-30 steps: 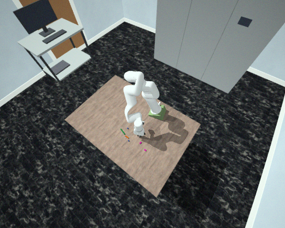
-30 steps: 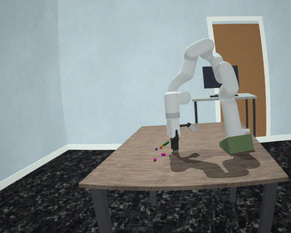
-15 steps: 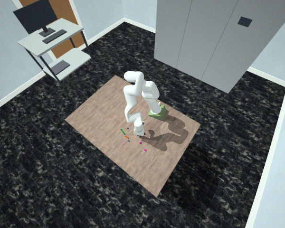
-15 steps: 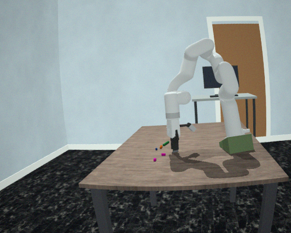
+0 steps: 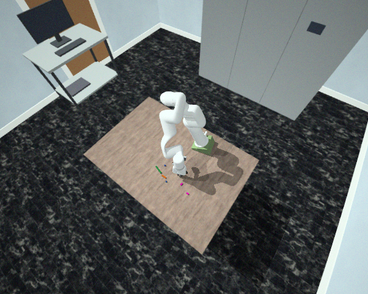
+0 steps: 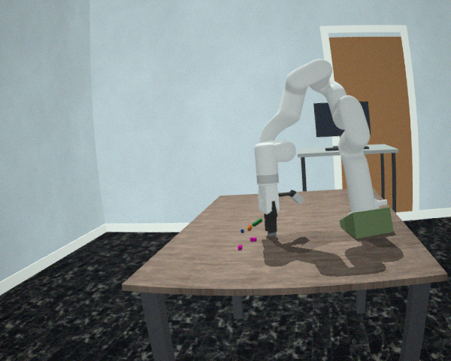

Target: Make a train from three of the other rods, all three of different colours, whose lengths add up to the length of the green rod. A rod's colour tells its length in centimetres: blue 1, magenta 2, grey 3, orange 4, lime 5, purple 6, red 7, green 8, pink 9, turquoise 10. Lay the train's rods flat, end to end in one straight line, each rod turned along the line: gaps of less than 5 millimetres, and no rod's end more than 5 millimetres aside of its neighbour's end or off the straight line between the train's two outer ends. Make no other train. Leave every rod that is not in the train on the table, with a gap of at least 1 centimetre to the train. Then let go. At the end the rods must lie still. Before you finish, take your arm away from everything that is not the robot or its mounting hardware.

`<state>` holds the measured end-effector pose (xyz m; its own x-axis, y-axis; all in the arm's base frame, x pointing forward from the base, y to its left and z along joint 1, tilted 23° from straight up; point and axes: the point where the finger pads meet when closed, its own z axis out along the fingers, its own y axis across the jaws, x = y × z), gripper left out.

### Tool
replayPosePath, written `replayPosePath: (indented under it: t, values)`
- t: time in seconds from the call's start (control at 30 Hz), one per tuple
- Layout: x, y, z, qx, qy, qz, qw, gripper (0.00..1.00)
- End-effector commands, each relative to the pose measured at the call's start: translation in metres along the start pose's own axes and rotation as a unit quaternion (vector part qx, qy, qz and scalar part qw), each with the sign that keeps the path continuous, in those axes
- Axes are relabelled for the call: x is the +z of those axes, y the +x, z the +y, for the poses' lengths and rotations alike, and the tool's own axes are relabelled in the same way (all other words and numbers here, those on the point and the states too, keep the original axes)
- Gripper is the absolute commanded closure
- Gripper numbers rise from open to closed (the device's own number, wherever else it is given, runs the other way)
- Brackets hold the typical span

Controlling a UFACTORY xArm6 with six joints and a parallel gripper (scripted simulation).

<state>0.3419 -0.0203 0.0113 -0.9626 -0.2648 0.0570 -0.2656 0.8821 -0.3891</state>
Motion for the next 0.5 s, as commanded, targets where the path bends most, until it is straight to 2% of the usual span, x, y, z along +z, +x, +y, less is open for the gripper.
replayPosePath:
  t: [0.0,0.47]
  values:
    - [-0.0008,-0.0012,-0.0003,0.0,0.0,-0.002,1.0,0.76]
    - [0.0015,-0.0012,-0.0003,0.0,0.0,-0.002,1.0,0.76]
